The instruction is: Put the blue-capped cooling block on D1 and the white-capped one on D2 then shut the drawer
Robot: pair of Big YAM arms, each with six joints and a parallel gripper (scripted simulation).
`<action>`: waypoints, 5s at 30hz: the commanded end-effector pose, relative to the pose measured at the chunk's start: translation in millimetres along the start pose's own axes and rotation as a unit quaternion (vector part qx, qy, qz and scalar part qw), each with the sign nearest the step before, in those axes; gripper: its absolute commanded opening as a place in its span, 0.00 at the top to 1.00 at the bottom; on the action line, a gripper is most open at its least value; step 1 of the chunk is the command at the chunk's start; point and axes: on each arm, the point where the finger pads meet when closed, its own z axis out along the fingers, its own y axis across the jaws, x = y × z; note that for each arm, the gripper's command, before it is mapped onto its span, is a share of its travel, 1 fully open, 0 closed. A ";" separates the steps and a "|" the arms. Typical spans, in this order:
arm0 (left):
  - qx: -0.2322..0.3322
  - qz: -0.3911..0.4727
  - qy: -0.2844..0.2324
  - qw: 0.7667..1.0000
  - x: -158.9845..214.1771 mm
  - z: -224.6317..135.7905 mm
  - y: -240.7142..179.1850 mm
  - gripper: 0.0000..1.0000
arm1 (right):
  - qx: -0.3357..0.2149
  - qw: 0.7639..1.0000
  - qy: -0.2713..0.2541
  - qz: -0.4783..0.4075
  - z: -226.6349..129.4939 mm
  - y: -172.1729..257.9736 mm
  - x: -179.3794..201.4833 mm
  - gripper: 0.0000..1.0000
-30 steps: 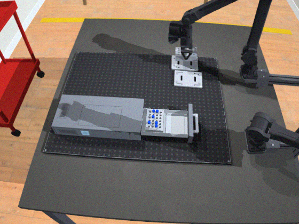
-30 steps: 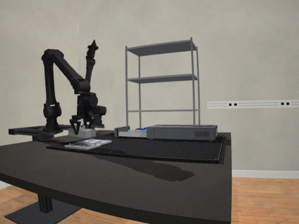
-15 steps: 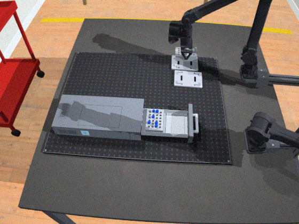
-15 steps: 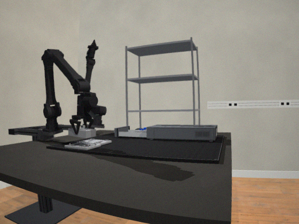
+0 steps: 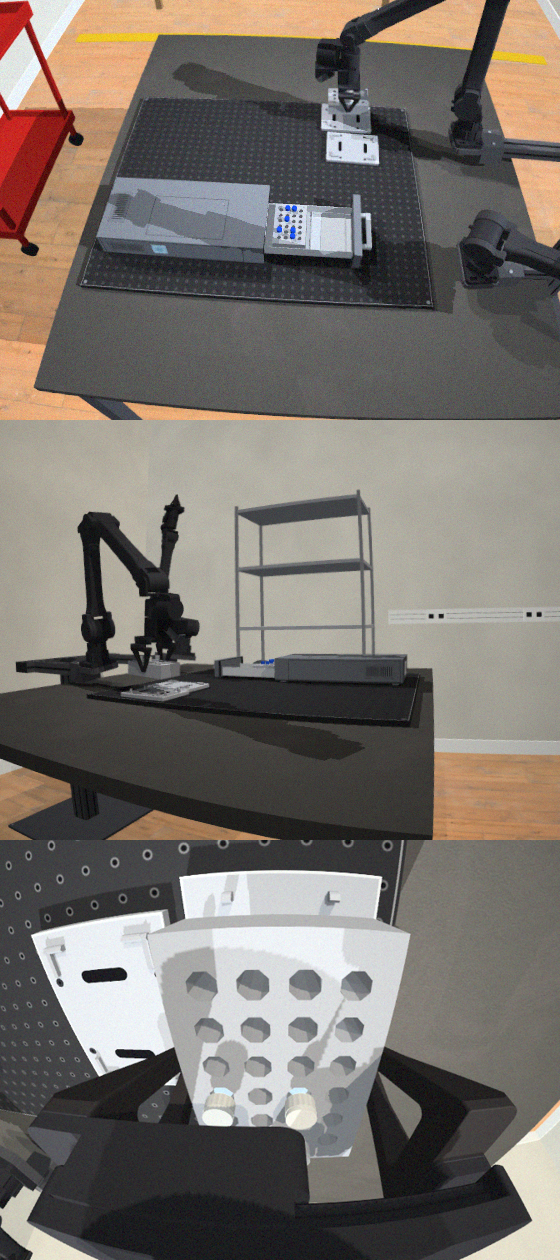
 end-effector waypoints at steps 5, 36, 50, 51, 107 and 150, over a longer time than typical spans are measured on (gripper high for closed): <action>0.000 0.004 0.017 1.000 22.6 8.1 -2.4 1.00 | 0.018 0.996 -0.084 0.004 -49.9 -11.8 -48.6 1.00; 0.000 0.004 0.017 1.000 22.6 8.1 -2.4 1.00 | 0.016 0.997 -0.071 -0.001 -4.4 -7.5 -26.4 1.00; 0.000 0.004 0.017 1.000 22.6 8.1 -2.4 1.00 | 0.015 0.998 -0.066 -0.001 -18.7 -14.3 -39.3 1.00; 0.000 0.004 0.017 1.000 22.6 8.1 -2.4 1.00 | 0.015 0.998 -0.066 -0.001 -18.7 -14.3 -39.3 1.00; 0.000 0.004 0.017 1.000 22.6 8.1 -2.4 1.00 | 0.015 0.998 -0.067 0.000 -21.6 -15.0 -41.6 1.00; 0.000 0.004 0.017 1.000 22.6 8.1 -2.4 1.00 | 0.016 0.997 -0.072 0.001 -20.4 -15.8 -43.7 1.00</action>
